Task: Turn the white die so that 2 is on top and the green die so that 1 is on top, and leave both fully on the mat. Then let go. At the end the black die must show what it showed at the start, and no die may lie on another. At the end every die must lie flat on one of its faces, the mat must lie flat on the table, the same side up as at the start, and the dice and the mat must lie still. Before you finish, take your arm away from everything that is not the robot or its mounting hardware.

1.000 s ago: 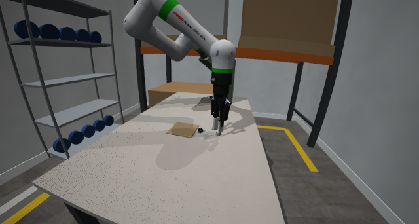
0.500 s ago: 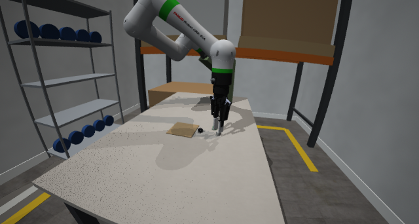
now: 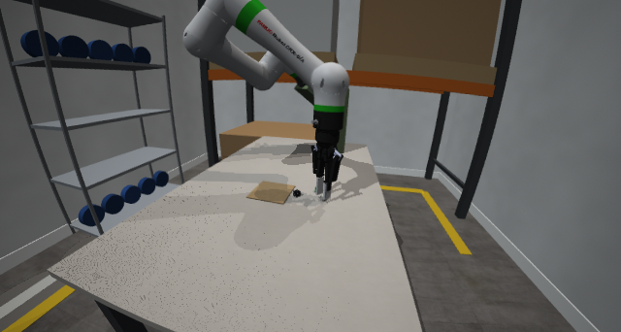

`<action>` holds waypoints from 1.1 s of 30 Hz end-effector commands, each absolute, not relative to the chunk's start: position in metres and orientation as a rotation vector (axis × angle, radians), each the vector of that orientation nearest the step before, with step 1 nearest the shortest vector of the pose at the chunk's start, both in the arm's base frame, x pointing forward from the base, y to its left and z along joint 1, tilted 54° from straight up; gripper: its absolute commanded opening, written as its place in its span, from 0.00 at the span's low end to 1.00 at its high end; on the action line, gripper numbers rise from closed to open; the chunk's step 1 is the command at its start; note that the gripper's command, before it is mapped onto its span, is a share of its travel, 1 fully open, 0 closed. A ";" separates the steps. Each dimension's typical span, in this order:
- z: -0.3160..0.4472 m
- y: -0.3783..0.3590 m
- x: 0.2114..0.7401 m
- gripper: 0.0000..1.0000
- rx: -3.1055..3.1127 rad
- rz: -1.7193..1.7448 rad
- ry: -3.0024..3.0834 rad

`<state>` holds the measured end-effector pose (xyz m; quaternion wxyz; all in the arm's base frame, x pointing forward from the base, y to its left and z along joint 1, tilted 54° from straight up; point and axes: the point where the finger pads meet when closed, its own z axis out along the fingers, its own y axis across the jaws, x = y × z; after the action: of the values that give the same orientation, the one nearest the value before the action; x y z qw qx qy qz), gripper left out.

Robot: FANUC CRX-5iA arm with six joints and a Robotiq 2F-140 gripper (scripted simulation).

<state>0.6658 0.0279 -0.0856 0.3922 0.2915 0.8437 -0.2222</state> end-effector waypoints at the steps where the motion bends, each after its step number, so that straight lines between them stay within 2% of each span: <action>1: -0.089 0.025 0.669 0.21 0.740 -0.564 2.142; 33: -0.093 0.020 0.673 0.21 0.740 -0.564 2.142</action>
<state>0.6729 0.0200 -0.0935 0.3923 0.2915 0.8437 -0.2222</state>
